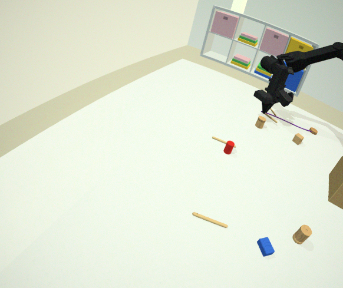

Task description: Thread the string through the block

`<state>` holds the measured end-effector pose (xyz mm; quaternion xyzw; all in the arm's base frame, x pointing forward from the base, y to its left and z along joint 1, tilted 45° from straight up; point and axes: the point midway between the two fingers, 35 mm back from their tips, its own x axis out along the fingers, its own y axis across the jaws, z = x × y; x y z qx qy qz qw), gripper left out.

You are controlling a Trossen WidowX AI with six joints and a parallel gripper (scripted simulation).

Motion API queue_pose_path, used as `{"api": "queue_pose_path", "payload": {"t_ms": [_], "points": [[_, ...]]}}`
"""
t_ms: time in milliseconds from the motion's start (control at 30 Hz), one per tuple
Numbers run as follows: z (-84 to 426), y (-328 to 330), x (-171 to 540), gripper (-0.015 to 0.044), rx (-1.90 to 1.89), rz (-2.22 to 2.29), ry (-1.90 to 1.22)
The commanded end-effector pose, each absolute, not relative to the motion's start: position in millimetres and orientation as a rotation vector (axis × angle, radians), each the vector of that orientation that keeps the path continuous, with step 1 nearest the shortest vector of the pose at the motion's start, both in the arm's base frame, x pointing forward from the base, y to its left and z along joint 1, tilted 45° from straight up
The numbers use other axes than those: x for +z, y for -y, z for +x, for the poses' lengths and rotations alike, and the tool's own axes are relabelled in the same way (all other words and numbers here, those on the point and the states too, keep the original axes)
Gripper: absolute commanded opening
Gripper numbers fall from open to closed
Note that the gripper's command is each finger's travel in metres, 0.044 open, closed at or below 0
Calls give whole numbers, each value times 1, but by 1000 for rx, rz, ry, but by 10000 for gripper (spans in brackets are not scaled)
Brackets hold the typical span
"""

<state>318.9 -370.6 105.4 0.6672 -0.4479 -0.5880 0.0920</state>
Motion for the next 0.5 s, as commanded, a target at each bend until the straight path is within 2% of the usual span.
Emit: {"api": "queue_pose_path", "payload": {"t_ms": [0,467], "points": [[318,370,103,0,-1744,1977,1338],[306,365,100,0,-1745,1976,1338]]}}
